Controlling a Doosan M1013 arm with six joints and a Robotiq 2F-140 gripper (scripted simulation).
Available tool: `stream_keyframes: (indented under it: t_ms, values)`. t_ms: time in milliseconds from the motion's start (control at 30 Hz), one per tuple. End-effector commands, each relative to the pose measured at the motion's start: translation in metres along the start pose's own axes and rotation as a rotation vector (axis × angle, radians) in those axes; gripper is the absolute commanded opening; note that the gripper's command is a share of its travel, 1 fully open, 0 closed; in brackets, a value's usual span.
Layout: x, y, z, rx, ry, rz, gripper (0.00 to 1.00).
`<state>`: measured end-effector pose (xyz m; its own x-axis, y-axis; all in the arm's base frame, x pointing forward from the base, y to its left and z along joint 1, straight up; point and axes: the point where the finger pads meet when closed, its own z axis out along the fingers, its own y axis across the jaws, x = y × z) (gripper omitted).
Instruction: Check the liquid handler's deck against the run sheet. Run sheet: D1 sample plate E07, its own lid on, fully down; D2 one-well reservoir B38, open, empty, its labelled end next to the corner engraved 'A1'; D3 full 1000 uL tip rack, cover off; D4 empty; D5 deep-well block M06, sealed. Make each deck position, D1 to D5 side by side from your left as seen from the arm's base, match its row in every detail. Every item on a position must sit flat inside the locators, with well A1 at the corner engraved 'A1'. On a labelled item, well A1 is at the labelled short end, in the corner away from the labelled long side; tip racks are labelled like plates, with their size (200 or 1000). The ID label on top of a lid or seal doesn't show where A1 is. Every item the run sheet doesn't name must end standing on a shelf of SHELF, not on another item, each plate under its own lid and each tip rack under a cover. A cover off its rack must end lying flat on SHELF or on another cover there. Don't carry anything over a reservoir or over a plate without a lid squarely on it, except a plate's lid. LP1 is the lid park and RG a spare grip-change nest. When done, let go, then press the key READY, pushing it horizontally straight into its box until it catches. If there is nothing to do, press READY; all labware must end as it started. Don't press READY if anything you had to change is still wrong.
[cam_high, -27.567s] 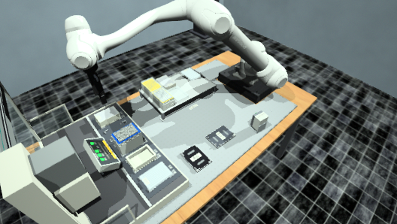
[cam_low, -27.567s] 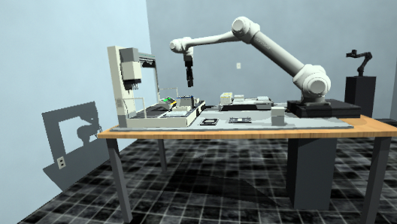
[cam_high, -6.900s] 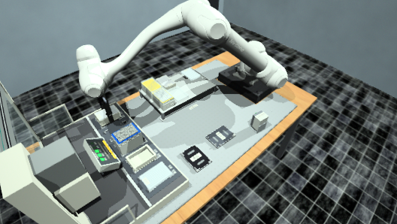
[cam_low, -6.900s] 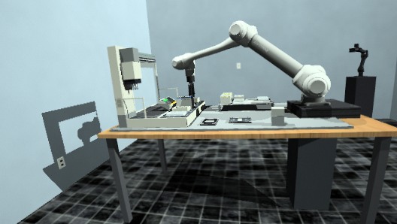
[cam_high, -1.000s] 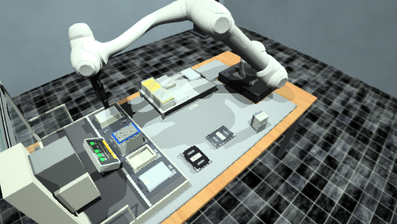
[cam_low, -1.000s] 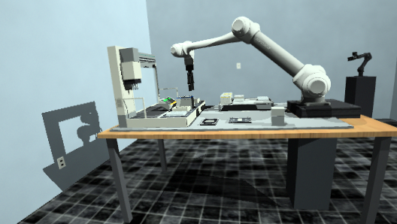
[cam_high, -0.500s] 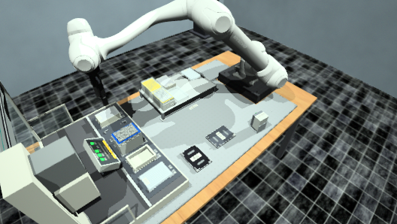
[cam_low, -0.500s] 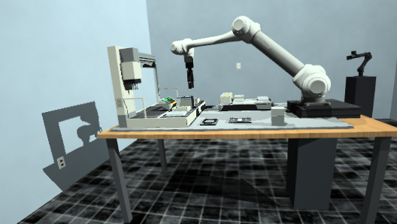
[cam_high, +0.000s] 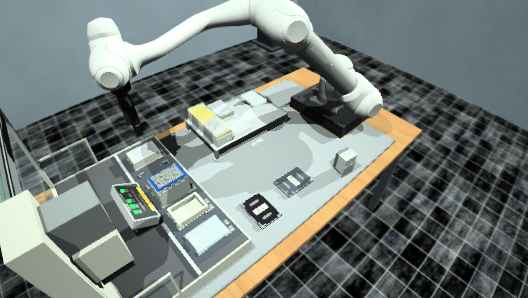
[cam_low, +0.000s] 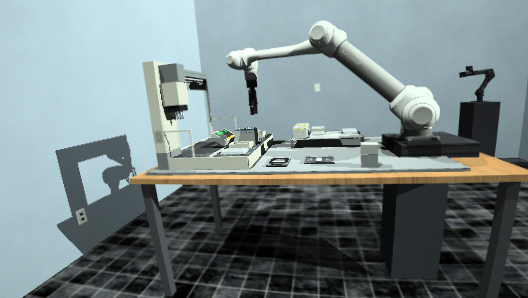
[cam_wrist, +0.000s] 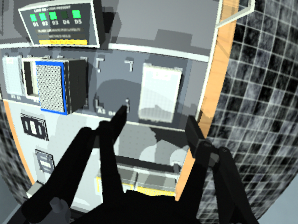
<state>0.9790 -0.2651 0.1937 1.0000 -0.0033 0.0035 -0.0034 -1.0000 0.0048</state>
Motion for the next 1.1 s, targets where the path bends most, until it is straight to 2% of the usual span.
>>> stream_keyframes:
  t_ms: [0, 1067]
  values:
    - [0.0, 0.0, -0.005, 0.0, 0.002, 0.0, 0.66]
    - [0.0, 0.0, -0.052, 0.0, 0.002, 0.0, 0.66]
